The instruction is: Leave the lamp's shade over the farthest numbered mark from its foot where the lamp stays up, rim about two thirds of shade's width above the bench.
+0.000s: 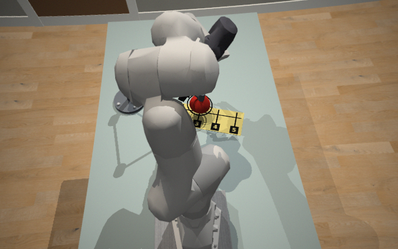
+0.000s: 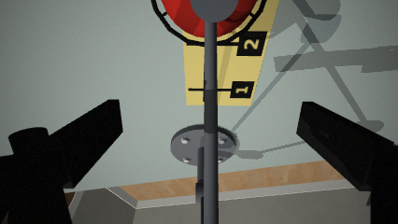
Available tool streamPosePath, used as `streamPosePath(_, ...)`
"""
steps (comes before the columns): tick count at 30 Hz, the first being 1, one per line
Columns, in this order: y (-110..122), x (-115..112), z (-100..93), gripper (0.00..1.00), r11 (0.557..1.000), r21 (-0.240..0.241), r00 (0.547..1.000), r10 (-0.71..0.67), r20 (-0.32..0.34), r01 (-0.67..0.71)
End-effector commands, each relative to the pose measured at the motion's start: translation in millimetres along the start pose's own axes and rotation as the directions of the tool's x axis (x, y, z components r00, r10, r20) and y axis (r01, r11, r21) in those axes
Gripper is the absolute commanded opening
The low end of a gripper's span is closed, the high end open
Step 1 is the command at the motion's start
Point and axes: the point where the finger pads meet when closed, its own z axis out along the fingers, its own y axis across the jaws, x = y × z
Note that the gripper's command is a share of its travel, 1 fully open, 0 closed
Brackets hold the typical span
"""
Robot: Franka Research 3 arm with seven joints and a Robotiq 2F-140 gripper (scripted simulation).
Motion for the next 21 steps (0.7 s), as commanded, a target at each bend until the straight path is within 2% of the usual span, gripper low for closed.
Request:
streamPosePath(1, -0.4, 2.2, -0.9, 1.00, 1.000, 0.001, 1.000, 0.002, -0.001, -0.002)
streamPosePath(21, -0.1, 0.1, -0.2, 1.00, 1.000, 0.000, 1.000, 0.000, 0.000, 0.000)
